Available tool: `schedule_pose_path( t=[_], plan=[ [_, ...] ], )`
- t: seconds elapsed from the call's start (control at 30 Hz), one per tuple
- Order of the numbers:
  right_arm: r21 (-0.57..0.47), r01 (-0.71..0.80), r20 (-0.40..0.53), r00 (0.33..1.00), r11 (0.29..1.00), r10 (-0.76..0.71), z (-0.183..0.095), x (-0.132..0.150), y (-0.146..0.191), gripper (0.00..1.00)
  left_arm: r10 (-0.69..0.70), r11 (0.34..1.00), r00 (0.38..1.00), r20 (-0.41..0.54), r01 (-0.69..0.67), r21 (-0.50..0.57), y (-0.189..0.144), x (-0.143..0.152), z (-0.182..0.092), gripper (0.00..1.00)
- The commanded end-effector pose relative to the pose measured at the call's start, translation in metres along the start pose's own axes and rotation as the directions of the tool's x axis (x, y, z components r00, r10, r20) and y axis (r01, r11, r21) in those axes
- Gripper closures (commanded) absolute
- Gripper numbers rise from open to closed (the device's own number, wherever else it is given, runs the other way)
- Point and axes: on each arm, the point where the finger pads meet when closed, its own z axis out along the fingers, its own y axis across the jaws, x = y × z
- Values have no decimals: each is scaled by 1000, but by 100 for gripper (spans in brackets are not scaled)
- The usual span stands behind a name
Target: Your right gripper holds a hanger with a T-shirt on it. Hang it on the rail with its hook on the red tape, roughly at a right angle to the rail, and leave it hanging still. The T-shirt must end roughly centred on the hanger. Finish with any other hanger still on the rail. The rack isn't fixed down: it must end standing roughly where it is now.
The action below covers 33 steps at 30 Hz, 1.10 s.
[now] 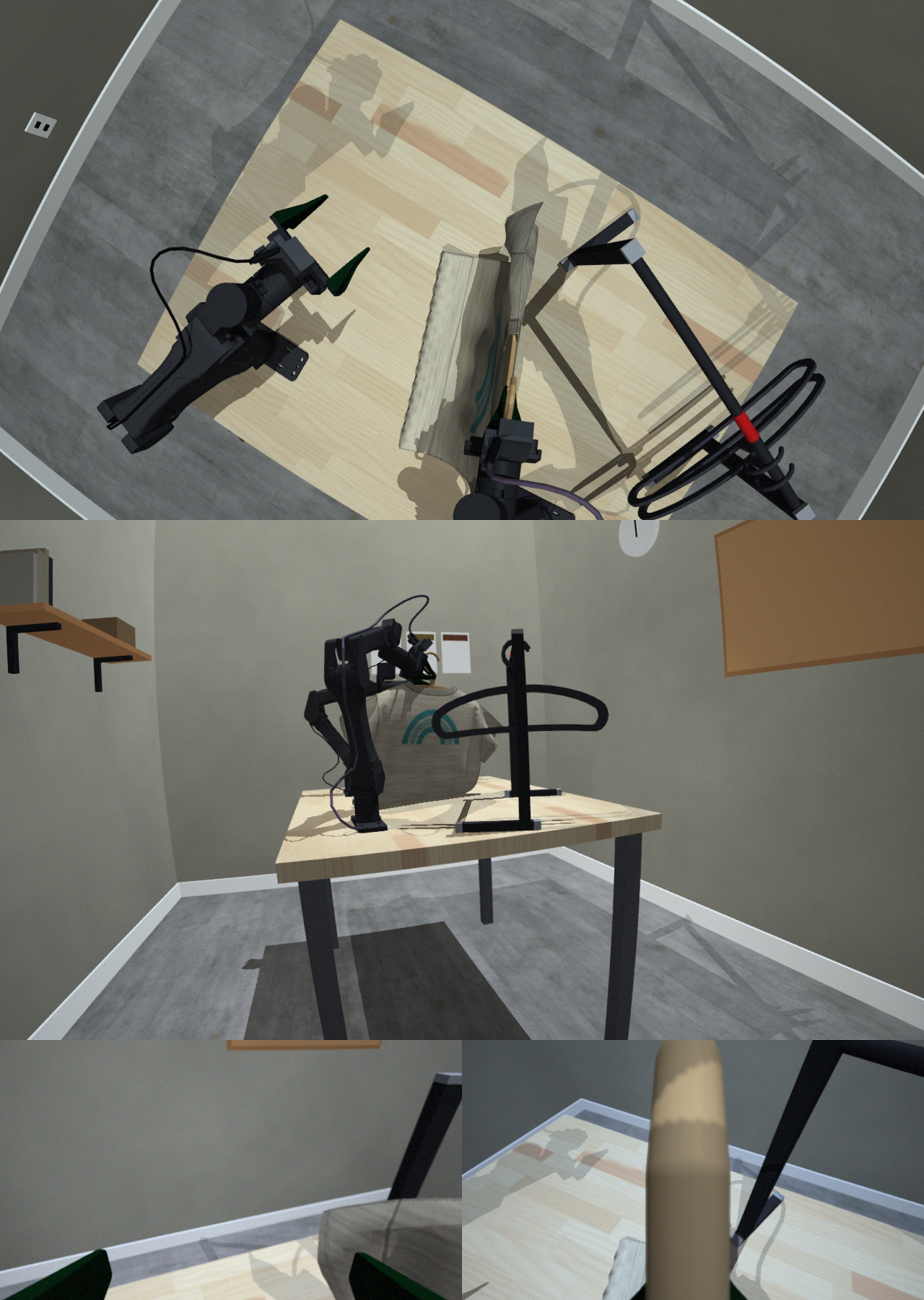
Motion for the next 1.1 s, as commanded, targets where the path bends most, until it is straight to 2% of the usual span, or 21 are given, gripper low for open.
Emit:
schedule_pose_path(
  t=[0.0, 0.1, 0.17, 0.2, 0.4, 0.53, 0.67, 1.07],
  plan=[
    [216, -113, 59, 993, 970, 102, -57, 1, -54, 99, 14, 994, 1000, 26, -17, 112, -47, -24, -15, 0],
    [258, -129, 66, 991, 957, 116, -77, 7, -65, 99, 20, 968, 999, 28, -26, 250, -97, -30, -20, 0],
    [258, -129, 66, 991, 957, 116, -77, 7, -65, 99, 20, 968, 999, 28, -26, 250, -97, -30, -20, 0],
    [268, -130, 66, 991, 955, 116, -81, 9, -66, 99, 17, 955, 999, 31, -25, 295, -113, -33, -23, 0],
    [254, -149, 89, 987, 956, 130, -99, 4, -71, 99, 18, 842, 998, 57, -46, 537, -204, -51, -43, 0],
    [251, -144, 82, 988, 957, 127, -96, 4, -75, 99, 15, 774, 998, 63, -52, 631, -244, -58, -52, 0],
    [229, -163, 96, 985, 960, 145, -98, 0, -84, 99, 15, 729, 998, 65, -55, 682, -270, -62, -57, 0],
    [233, -143, 85, 988, 962, 127, -75, -4, -99, 99, 18, 699, 998, 60, -56, 713, -287, -63, -61, 0]
  ],
)
